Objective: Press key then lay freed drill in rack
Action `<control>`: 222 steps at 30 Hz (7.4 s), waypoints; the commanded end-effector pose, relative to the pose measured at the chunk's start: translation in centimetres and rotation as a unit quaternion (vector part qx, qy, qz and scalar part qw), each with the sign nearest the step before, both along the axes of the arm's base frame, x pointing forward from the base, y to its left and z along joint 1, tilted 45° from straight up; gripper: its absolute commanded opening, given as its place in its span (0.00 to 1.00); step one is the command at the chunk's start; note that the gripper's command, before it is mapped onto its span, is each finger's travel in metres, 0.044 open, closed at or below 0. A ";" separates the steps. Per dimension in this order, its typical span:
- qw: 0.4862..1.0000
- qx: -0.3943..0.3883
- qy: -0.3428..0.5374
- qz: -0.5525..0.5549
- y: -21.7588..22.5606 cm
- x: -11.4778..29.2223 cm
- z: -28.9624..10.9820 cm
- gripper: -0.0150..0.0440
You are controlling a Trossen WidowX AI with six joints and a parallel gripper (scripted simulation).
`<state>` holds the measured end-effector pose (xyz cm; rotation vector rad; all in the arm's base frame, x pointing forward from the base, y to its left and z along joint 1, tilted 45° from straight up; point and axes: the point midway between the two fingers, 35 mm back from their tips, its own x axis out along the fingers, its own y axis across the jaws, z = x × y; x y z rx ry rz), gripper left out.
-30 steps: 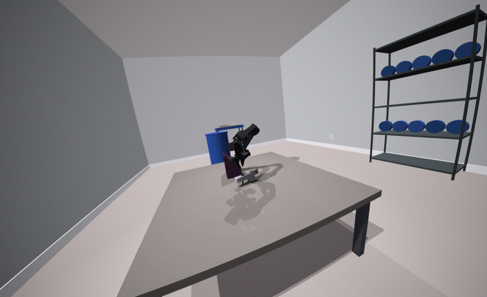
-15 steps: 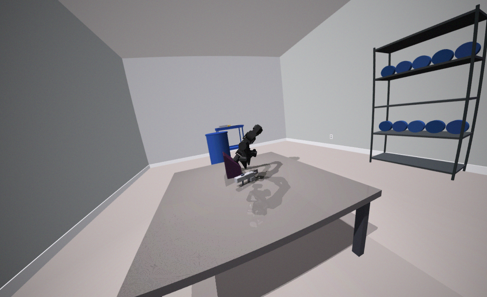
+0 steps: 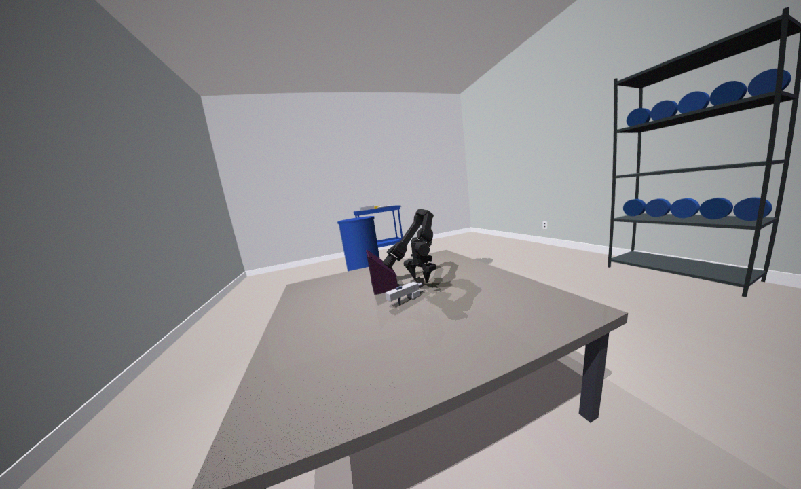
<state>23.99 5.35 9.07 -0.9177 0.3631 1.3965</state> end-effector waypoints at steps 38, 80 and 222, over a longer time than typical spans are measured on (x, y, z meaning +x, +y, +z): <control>1.000 0.001 -0.016 0.012 2.3 1.1 -3.5 1.00; 1.000 0.002 -0.016 0.012 3.8 0.8 -3.1 0.25; 1.000 0.003 -0.016 0.012 7.1 -0.5 -0.7 0.25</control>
